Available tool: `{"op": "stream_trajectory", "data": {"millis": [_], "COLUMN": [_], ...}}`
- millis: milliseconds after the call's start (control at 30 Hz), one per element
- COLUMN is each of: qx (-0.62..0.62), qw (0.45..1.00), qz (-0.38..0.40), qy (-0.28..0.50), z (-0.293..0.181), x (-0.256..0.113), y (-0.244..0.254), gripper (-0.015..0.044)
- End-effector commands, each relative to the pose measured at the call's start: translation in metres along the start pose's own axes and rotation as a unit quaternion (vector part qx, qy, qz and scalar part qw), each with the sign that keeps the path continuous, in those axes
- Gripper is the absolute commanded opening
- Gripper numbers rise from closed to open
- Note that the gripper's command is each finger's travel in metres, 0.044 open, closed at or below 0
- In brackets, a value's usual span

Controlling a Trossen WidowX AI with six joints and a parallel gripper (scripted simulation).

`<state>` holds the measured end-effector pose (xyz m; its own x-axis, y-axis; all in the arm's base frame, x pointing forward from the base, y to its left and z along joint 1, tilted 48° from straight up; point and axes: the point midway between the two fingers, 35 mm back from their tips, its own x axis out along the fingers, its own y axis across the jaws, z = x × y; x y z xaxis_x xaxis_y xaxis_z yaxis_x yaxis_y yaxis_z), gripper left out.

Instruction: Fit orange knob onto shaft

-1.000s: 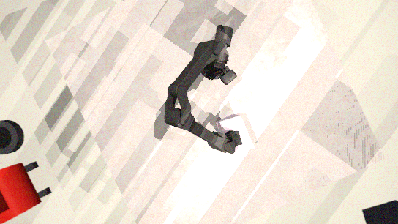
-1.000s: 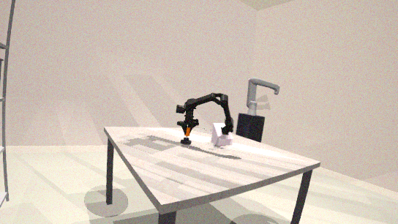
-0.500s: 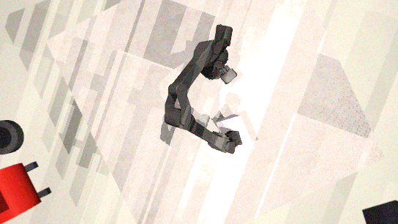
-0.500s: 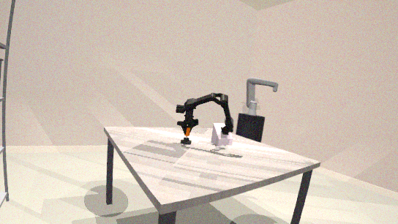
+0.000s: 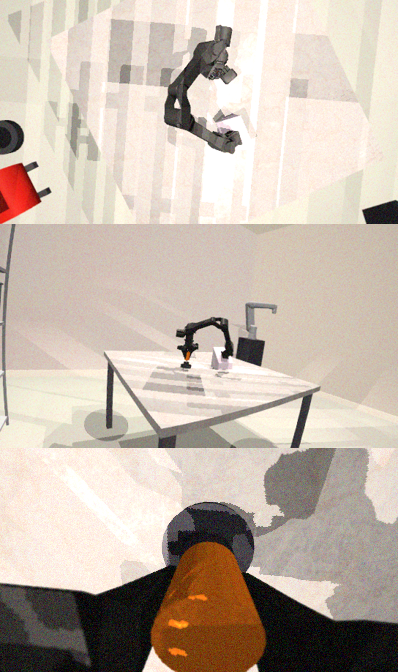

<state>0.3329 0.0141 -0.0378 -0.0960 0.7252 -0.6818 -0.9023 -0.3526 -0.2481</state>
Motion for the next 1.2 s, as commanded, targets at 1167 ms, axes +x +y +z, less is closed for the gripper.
{"op": "stream_trajectory", "data": {"millis": [1167], "qx": [-0.026], "qw": [1.000], "qz": [-0.002], "qy": [-0.001], "z": [-0.0015], "x": [0.0019], "y": [-0.0001], "gripper": [0.0000]}}
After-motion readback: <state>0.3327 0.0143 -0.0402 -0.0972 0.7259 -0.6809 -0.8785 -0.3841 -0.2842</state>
